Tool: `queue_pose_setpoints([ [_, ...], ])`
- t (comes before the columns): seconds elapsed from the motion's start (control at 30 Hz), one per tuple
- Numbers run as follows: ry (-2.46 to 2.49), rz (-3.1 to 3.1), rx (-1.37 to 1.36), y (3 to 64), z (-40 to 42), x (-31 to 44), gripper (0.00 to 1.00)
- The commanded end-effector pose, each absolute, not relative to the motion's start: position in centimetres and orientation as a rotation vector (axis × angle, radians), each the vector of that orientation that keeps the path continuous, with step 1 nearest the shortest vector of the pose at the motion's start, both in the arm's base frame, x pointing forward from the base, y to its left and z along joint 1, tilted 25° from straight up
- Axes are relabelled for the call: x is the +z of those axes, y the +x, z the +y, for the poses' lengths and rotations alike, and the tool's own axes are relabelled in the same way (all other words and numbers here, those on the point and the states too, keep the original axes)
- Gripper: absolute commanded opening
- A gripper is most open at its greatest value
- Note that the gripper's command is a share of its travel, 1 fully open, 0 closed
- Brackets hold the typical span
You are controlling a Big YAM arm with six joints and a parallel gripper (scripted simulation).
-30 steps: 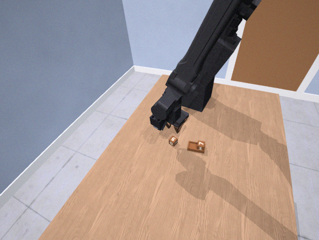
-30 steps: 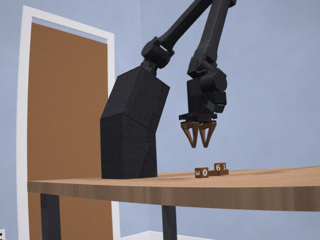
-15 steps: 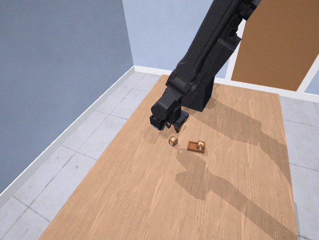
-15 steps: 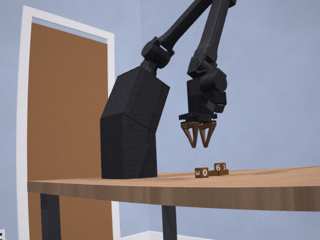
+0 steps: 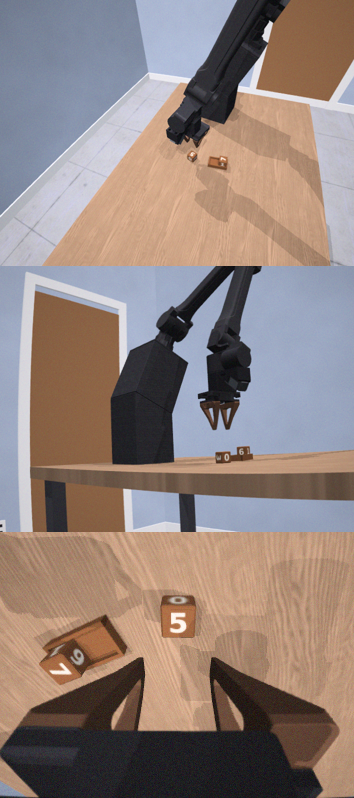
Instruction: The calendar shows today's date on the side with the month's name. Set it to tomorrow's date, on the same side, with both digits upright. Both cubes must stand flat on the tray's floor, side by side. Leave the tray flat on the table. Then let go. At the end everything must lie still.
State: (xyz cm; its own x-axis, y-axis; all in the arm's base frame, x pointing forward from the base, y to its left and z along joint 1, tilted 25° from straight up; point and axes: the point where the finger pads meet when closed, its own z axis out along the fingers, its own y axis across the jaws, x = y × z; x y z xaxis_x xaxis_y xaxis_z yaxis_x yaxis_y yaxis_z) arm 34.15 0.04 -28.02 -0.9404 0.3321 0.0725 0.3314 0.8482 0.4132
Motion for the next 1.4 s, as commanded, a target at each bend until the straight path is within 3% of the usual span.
queue_pose_setpoints([
  [0.0, 0.554, 2.971, 0.656, 35.5, -1.1, -27.4, 0.45],
  [1.37, 0.537, 3.004, 0.666, 35.0, 1.9, -32.2, 0.45],
])
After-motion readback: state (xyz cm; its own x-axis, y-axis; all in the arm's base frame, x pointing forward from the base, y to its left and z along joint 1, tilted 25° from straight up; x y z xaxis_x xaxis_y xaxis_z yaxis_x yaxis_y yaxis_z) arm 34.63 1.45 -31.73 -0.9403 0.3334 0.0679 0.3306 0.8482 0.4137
